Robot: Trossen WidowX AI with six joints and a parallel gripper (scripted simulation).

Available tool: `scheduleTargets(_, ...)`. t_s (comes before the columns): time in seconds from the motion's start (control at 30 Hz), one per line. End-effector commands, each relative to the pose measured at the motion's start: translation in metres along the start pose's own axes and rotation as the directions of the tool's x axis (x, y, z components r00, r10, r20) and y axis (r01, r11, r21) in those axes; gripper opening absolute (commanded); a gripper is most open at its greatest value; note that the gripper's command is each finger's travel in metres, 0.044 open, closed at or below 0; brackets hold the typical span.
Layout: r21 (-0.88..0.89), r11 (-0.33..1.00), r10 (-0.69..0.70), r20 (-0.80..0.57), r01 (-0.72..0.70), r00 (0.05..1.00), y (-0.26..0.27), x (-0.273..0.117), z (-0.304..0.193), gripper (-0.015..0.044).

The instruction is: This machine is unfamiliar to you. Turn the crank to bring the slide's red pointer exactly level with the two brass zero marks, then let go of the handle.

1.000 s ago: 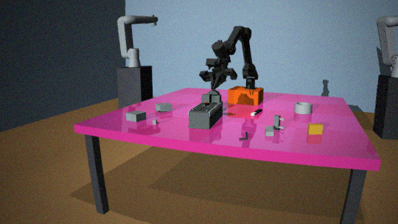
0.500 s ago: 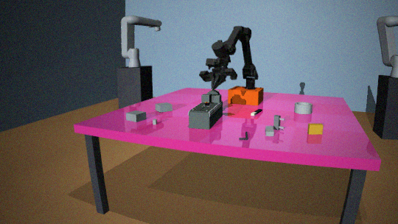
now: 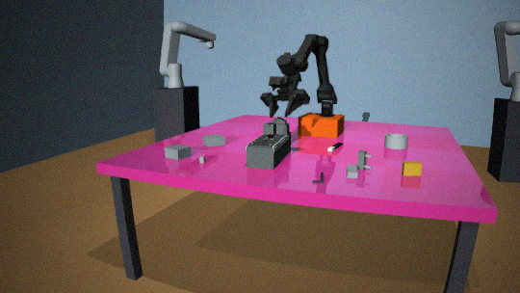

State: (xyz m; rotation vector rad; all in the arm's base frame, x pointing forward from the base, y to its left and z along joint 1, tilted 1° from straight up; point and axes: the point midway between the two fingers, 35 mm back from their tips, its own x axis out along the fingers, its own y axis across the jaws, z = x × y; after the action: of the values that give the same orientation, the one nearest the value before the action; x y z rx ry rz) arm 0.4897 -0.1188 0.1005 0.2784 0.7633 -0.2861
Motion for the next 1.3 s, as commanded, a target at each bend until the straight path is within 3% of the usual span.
scheduleTargets(0.0,0.0,1.0,-0.001,0.0,0.001,1.0,-0.0001,0.0,0.0,0.0394)
scheduleTargets(0.1,0.0,1.0,-0.001,0.0,0.001,1.0,-0.0001,0.0,0.0,0.044)
scheduleTargets(0.67,0.0,1.0,-0.001,0.0,0.001,1.0,-0.0001,0.0,0.0,0.0)
scheduleTargets(1.27,0.0,1.0,0.0,0.0,0.0,1.0,0.0,0.0,0.0,0.0)
